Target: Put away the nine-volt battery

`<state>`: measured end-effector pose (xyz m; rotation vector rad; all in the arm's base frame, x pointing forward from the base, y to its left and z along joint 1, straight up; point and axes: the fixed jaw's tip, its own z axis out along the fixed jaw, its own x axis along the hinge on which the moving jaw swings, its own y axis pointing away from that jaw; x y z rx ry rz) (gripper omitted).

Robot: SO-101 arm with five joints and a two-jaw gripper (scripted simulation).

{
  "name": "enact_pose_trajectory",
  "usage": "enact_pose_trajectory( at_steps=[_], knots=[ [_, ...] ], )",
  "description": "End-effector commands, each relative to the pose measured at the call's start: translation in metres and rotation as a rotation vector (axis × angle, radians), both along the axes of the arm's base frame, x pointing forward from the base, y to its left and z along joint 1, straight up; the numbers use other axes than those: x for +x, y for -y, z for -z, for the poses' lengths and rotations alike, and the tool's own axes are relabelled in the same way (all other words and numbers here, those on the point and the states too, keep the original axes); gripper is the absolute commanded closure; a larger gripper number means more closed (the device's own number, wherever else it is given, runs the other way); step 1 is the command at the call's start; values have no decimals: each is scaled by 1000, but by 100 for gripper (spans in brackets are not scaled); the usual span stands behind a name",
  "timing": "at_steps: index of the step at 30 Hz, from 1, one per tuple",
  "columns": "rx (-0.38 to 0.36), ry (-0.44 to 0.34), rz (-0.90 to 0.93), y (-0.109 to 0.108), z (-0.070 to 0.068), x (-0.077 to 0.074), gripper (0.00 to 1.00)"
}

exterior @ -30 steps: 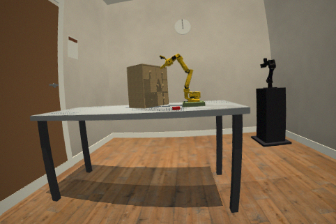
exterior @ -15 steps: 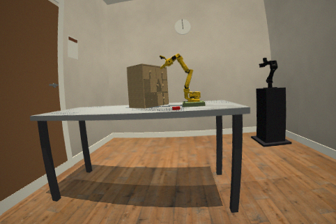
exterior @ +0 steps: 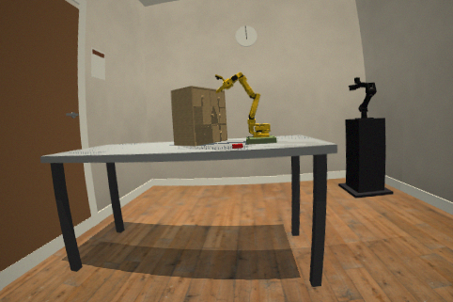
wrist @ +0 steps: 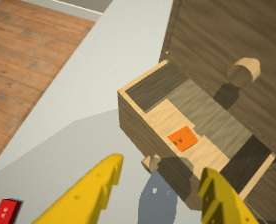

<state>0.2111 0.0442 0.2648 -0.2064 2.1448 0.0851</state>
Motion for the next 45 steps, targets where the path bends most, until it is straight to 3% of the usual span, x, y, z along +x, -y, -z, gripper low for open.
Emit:
enact_pose_trajectory(
  at_steps=[1, 15, 17, 32, 34, 43, 45],
  knots=[
    [-1, -40, 15, 3, 7, 0, 79],
    [-34, -192, 14, 7, 55, -18, 79],
    [-34, -192, 14, 7, 55, -18, 79],
    [-68, -356, 11, 12, 118, -44, 79],
    [-68, -356, 11, 12, 118, -44, 79],
    [-87, -454, 9, 15, 161, -63, 79],
    [-88, -459, 8, 15, 163, -64, 79]
  ],
)
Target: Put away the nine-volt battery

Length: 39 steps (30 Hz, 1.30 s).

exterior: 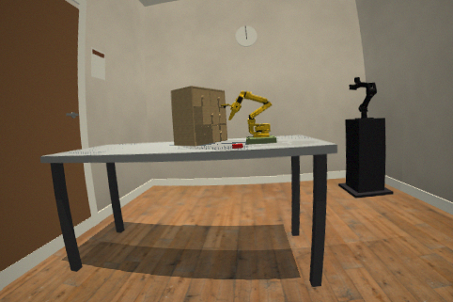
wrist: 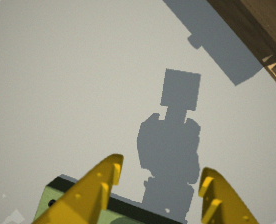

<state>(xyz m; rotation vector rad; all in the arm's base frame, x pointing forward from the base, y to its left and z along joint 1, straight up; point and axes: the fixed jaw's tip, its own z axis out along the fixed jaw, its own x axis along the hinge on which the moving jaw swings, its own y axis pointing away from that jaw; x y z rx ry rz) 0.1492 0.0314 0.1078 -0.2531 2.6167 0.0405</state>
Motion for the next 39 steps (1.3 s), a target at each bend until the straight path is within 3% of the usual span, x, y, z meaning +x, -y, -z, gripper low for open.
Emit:
enact_pose_trajectory(
  at_steps=[1, 23, 30, 38, 39],
  knots=[
    [-2, 8, 5, 2, 6, -2, 79],
    [-2, 8, 5, 2, 6, -2, 79],
    [41, 277, 18, 3, -60, 0, 77],
    [92, 584, 32, 7, -127, -26, 74],
    [92, 584, 32, 7, -127, -26, 74]
  ],
)
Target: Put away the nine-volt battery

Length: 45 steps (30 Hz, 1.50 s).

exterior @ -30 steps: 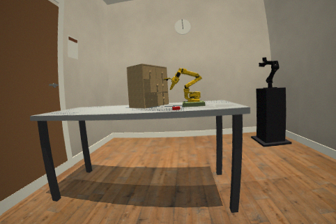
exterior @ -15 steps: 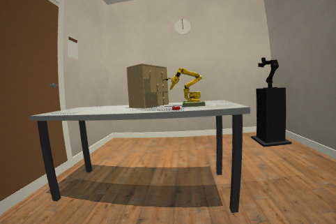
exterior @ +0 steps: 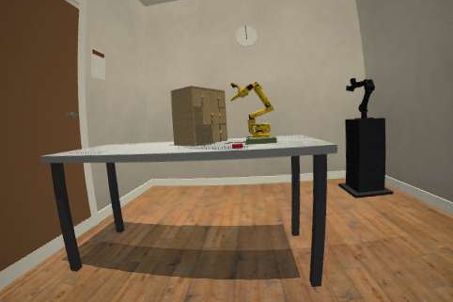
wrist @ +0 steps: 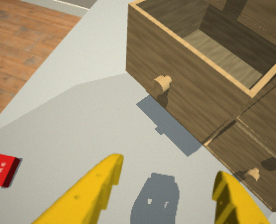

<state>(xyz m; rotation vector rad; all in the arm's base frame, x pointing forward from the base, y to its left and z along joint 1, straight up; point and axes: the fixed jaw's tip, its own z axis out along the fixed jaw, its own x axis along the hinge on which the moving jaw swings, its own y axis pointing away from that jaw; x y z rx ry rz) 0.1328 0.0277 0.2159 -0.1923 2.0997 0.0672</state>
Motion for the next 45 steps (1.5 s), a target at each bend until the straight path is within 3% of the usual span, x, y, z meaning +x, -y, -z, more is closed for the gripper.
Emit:
enact_pose_trajectory(
  at_steps=[1, 2, 18, 33, 35, 45],
  knots=[
    [17, 69, 21, 4, -19, -9, 74],
    [22, 100, 22, 4, -25, -13, 74],
    [22, 100, 22, 4, -25, -13, 70],
    [46, 93, -468, -49, -25, -38, 70],
    [46, 93, -468, -49, -25, -38, 70],
    [62, 86, -795, -75, -25, -68, 70]
  ],
)
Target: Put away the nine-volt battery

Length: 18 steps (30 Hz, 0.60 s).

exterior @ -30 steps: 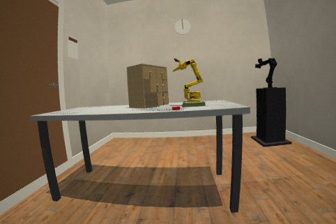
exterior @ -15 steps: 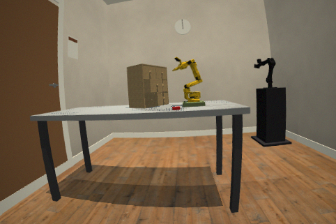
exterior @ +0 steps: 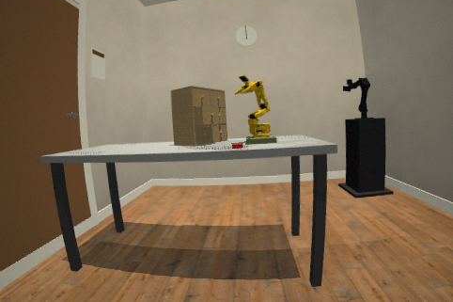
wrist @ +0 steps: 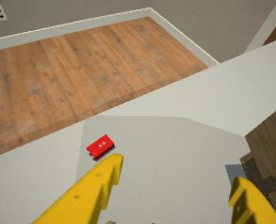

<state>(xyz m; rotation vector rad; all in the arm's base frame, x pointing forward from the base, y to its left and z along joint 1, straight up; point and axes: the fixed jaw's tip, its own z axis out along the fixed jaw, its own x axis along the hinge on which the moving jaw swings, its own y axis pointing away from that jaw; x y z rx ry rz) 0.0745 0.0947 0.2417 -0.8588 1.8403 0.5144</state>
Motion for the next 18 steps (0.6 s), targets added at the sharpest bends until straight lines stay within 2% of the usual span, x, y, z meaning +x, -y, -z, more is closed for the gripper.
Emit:
enact_pose_trajectory(
  at_steps=[1, 5, 8, 18],
  knots=[
    [-5, -13, -138, -10, 1, -13, 70],
    [-6, -13, -269, -18, 1, -28, 70],
    [-6, -13, -302, -19, 1, -31, 70],
    [-6, -13, -307, -19, 1, -32, 70]
  ],
)
